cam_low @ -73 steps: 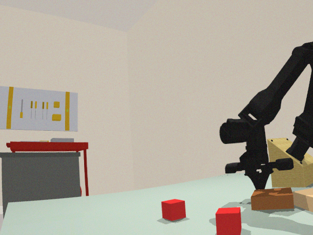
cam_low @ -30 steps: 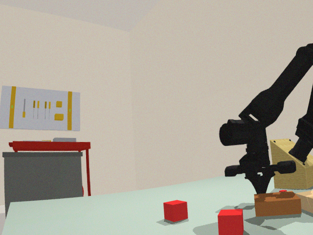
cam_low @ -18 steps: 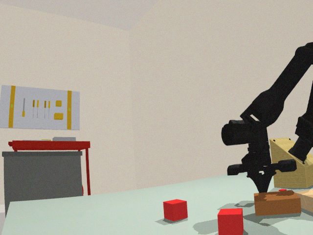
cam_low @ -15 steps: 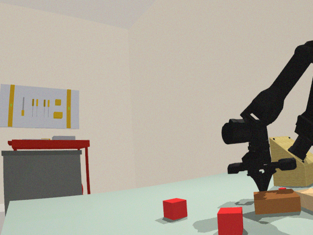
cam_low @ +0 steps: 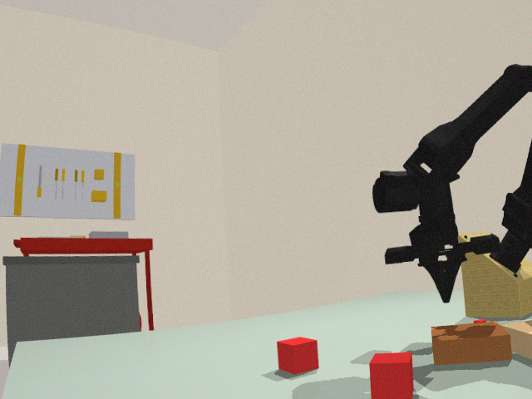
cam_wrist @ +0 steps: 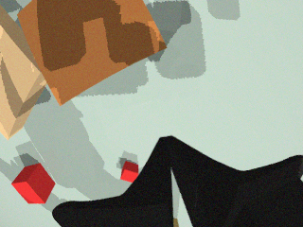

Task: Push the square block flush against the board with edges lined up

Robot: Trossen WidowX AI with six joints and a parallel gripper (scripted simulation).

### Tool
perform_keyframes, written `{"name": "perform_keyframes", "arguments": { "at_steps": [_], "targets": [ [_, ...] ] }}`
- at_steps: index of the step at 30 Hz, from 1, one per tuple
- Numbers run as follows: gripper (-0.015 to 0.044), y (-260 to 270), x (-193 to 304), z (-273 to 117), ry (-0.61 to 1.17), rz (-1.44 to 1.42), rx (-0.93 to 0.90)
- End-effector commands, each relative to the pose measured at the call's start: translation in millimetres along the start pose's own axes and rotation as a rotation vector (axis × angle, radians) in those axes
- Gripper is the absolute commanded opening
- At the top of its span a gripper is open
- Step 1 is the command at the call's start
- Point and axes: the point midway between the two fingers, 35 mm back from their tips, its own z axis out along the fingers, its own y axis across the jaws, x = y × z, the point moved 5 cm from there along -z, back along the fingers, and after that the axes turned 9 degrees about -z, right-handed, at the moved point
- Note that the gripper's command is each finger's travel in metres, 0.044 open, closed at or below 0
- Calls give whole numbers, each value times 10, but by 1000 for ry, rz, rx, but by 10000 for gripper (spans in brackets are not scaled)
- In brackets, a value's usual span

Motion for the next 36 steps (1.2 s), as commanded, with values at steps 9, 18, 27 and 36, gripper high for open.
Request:
{"name": "perform_keyframes", "arguments": {
  "at_steps": [9,18,27,36],
  "targets": [
    [0,-94,-232,-14,4,-268,1],
    [0,-103,-268,539,2,-315,-1],
    [0,-102,-339,537,2,-315,-1],
    [0,-96,-456,534,2,-315,0]
  ]
}}
